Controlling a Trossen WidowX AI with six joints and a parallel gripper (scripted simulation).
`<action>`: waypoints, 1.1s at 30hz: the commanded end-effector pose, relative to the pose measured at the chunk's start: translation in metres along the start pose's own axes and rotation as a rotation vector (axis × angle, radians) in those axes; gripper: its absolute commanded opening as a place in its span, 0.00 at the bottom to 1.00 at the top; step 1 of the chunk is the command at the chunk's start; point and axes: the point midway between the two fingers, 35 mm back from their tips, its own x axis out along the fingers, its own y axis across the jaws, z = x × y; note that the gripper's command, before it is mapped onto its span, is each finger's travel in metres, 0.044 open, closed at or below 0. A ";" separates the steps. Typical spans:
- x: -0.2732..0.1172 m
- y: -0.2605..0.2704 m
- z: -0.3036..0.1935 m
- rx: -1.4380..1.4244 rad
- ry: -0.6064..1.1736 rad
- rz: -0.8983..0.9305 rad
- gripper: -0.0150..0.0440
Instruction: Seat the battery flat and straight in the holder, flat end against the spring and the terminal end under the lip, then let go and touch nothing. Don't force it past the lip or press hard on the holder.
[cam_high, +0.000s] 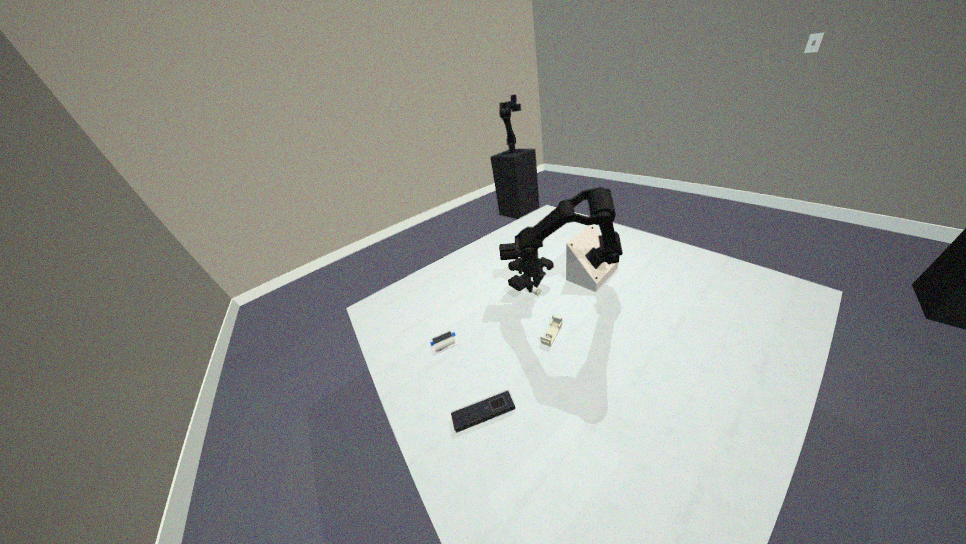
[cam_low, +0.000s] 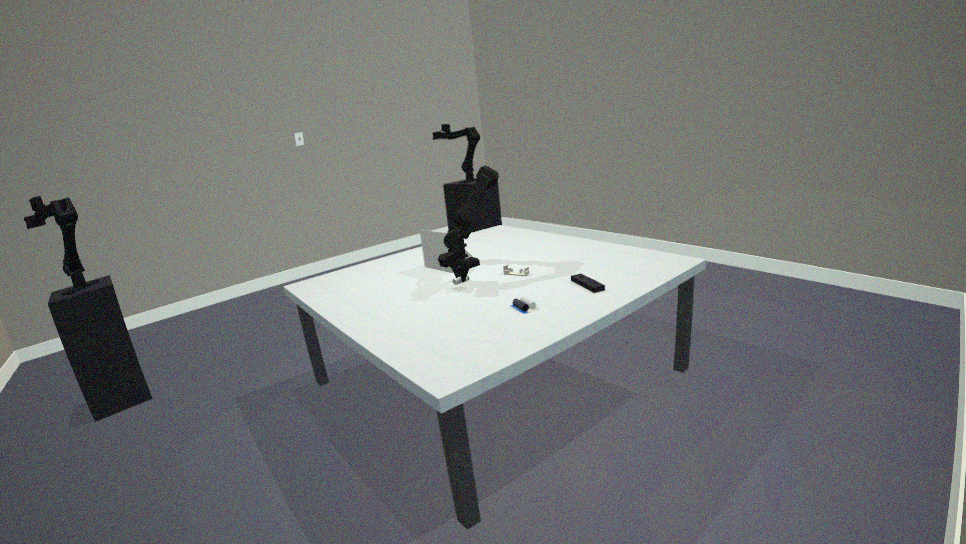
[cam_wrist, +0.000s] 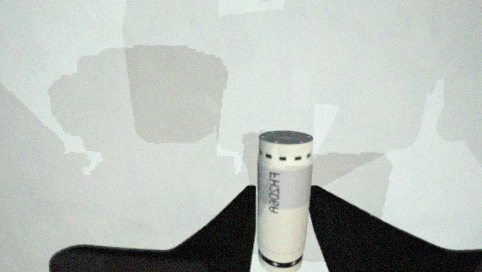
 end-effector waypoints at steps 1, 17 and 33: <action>0.002 0.000 -0.001 0.002 0.005 0.001 0.39; -0.049 0.000 0.000 0.003 0.002 0.000 0.39; -0.072 0.075 -0.084 -0.997 -0.028 -0.001 0.39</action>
